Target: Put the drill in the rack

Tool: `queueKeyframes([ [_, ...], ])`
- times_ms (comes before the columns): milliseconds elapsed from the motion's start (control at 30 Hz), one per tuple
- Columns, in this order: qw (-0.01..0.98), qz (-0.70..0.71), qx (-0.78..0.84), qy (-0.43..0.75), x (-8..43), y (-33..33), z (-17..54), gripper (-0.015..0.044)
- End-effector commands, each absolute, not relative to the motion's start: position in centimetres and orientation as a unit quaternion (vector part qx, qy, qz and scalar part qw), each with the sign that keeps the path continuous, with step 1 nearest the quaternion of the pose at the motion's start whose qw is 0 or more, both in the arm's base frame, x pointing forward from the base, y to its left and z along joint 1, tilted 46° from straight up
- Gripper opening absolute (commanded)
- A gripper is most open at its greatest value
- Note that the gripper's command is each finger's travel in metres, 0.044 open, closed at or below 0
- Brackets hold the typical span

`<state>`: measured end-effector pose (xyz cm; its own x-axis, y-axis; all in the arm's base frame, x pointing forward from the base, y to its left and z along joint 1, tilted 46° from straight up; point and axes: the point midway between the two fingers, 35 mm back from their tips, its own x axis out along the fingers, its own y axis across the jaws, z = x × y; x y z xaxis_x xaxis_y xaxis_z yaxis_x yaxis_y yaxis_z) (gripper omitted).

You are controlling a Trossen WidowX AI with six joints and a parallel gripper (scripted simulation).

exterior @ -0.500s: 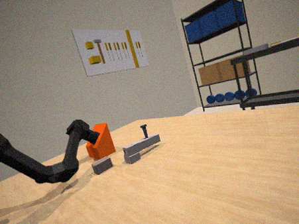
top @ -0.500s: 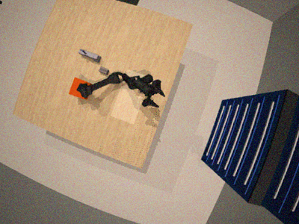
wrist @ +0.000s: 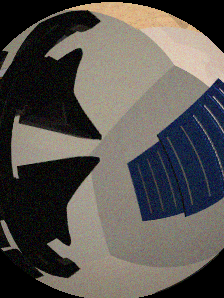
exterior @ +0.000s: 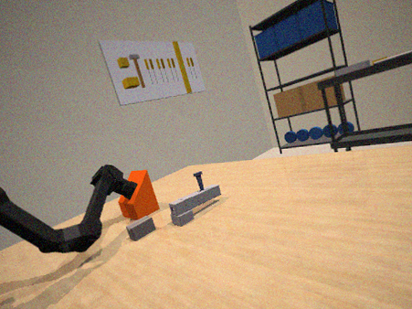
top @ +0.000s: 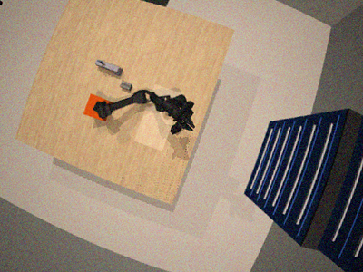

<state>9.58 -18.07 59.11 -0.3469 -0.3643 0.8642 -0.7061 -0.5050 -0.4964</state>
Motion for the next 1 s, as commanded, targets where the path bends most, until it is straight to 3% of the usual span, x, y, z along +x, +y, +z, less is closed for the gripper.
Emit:
queueKeyframes([
  [0, 0.162, 0.729, 0.498, -0.440, 4.0, -13.6, 61.2, 0.0000],
  [267, 0.252, 0.826, 0.379, -0.332, -4.9, -2.7, 62.5, 0.0000],
  [500, 0.349, 0.868, 0.278, -0.217, -9.6, 8.3, 60.5, 0.0000],
  [733, 0.455, 0.867, 0.184, -0.089, -11.0, 19.4, 56.0, 0.0000],
  [967, 0.551, 0.826, 0.119, 0.013, -8.8, 27.0, 50.8, 0.0000],
])
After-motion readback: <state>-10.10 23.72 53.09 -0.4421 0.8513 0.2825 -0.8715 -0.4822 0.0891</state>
